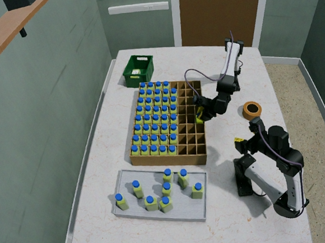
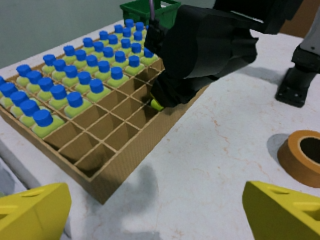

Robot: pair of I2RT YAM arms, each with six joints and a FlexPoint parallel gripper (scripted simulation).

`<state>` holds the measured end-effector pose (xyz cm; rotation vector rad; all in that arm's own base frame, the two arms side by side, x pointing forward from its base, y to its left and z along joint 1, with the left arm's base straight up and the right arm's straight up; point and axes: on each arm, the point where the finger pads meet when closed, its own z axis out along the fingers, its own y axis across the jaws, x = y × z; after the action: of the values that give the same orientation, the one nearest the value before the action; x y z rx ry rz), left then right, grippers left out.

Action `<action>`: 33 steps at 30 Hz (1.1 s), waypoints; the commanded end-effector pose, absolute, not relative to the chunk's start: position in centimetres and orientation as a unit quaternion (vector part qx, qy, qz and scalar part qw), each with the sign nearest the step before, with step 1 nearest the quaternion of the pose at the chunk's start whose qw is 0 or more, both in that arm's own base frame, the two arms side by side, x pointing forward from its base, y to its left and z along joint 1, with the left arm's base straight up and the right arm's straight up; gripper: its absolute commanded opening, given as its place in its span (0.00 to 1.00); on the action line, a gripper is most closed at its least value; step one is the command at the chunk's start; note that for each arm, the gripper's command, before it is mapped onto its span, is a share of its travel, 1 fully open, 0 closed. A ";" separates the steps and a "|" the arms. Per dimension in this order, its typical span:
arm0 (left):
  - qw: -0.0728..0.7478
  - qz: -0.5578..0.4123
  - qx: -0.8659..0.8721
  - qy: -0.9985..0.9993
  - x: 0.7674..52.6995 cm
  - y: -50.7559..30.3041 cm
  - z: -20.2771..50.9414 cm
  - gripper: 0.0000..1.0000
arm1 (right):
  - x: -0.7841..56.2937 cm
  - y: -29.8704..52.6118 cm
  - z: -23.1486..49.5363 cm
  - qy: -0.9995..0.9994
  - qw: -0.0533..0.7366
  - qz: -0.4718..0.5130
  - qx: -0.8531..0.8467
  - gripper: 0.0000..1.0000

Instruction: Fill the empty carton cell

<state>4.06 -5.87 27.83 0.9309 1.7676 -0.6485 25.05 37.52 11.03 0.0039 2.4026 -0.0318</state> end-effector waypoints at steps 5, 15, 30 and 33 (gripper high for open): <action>0.527 -0.285 0.380 0.705 4.4 -6.8 31.4 0.87 | 25.2 37.7 19.7 0.927 0.373 0.013 0.015 0.16; 0.541 -0.293 0.375 0.694 4.4 -6.9 33.6 0.87 | 25.1 37.3 21.5 0.931 0.365 -0.011 0.006 0.16; 0.550 -0.300 0.373 0.685 5.0 -7.8 35.1 0.87 | 25.1 37.1 24.5 0.931 0.363 -0.022 0.001 0.16; 0.550 -0.301 0.374 0.683 5.5 -8.7 35.9 0.87 | 25.4 37.2 25.2 0.931 0.366 -0.017 0.000 0.16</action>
<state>5.00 -7.48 33.86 0.8775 1.6528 -0.6981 25.06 37.25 23.38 -0.0077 2.4152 -0.0598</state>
